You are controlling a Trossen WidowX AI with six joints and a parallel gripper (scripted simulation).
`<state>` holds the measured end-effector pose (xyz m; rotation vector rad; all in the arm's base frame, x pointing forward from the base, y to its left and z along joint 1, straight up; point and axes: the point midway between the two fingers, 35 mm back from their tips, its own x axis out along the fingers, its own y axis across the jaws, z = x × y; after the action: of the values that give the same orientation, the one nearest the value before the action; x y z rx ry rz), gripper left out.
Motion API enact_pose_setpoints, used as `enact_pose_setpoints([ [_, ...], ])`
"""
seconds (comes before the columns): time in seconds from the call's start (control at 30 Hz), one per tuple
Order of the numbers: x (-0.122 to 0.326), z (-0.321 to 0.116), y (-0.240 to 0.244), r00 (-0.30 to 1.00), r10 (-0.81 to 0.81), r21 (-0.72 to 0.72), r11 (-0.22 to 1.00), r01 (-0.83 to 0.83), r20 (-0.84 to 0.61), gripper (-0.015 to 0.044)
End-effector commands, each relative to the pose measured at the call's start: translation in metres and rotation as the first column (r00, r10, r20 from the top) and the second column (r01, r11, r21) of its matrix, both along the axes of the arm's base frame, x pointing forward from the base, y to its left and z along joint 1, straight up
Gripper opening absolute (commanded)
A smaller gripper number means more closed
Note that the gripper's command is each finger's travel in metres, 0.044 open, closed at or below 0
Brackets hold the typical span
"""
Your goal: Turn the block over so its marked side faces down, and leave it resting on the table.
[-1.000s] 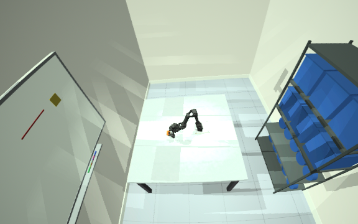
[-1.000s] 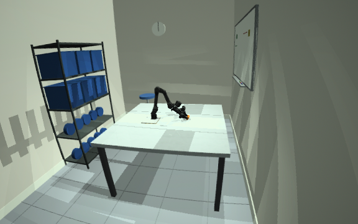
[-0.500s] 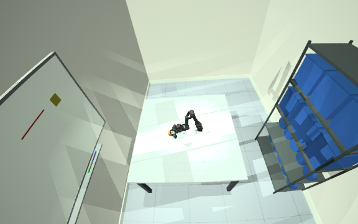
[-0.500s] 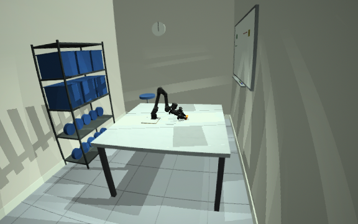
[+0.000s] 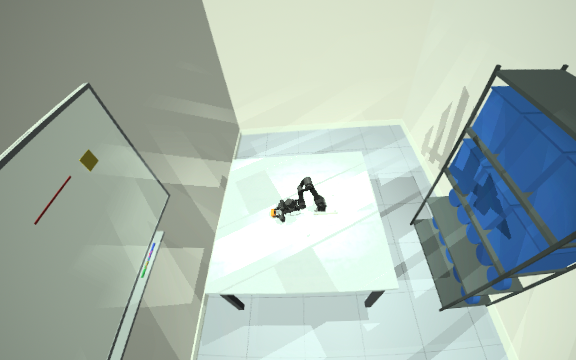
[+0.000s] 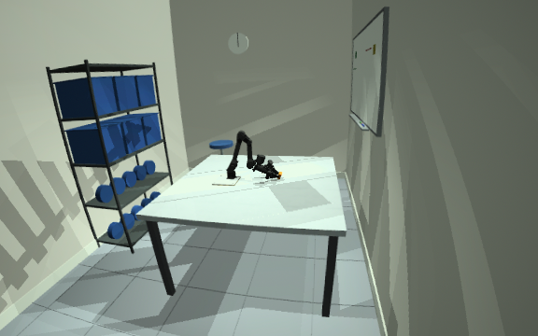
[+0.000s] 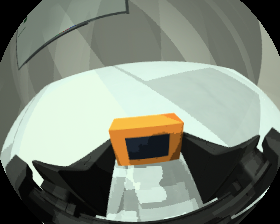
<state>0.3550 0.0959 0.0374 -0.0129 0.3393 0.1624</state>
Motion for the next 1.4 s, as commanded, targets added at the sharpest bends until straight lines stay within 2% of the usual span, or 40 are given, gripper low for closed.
enact_pose_setpoints([
  [0.0,-0.0004,0.0001,-0.0008,1.0,-0.003,-0.005,1.0,0.003,0.002,0.0],
  [0.07,-0.0004,0.0001,-0.0008,1.0,-0.003,-0.005,1.0,0.003,0.002,0.0],
  [0.63,-0.0004,0.0001,-0.0008,1.0,-0.003,-0.005,1.0,0.003,0.002,0.044],
  [1.37,-0.0004,0.0001,-0.0008,1.0,-0.003,-0.005,1.0,0.003,0.002,0.044],
])
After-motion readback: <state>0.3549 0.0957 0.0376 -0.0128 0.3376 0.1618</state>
